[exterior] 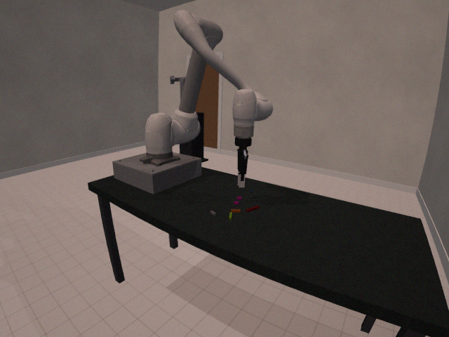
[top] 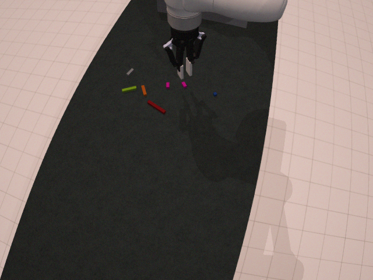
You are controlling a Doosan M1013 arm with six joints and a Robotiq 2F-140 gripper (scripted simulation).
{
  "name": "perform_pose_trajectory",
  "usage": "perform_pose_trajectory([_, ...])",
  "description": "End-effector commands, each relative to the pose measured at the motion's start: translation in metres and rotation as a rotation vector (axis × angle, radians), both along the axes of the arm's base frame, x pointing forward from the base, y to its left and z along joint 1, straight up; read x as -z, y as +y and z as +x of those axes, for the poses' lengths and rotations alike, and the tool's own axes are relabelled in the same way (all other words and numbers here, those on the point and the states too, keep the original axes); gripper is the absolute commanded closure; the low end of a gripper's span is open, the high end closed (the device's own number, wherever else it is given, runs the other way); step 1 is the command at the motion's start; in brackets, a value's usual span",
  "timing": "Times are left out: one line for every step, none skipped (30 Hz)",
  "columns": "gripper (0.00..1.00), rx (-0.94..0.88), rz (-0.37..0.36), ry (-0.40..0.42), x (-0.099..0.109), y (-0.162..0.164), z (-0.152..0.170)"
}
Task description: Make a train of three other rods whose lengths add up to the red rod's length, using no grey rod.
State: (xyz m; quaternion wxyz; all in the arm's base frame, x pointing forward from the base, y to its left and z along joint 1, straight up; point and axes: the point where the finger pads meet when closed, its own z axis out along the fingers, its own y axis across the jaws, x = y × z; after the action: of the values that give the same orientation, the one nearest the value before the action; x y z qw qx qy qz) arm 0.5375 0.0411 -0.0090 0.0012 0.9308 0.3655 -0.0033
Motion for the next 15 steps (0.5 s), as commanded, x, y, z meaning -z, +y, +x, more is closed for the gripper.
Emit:
perform_pose_trajectory([0.85, 0.0, 0.0, 0.0, 0.001, 0.0, 0.0])
perform_pose_trajectory([0.85, 0.0, 0.0, 0.0, 0.002, 0.0, 0.0])
perform_pose_trajectory([0.85, 0.0, 0.0, 0.0, 0.003, 0.0, 0.0])
perform_pose_trajectory([0.85, 0.0, 0.0, 0.0, 0.003, 0.0, 0.0])
perform_pose_trajectory([0.85, 0.0, 0.0, 0.0, 0.004, 0.0, 0.0])
perform_pose_trajectory([0.85, 0.0, 0.0, 0.0, 0.004, 0.0, 0.0])
perform_pose_trajectory([0.85, 0.0, 0.0, 0.0, 0.004, 0.0, 0.0])
perform_pose_trajectory([0.85, 0.0, 0.0, 0.0, 0.005, 0.0, 0.0])
perform_pose_trajectory([0.85, 0.0, 0.0, 0.0, 0.006, 0.0, 0.0])
perform_pose_trajectory([0.85, 0.0, 0.0, 0.0, 0.008, 0.0, 0.0])
perform_pose_trajectory([0.85, 0.0, 0.0, 0.0, 0.009, 0.0, 0.0])
perform_pose_trajectory([0.85, 0.0, 0.0, 0.0, 0.01, 0.0, 0.0])
perform_pose_trajectory([0.85, 0.0, 0.0, 0.0, 0.011, 0.0, 0.0])
perform_pose_trajectory([0.85, 0.0, 0.0, 0.0, 0.013, 0.0, 0.0])
perform_pose_trajectory([0.85, 0.0, 0.0, 0.0, 0.014, 0.0, 0.0])
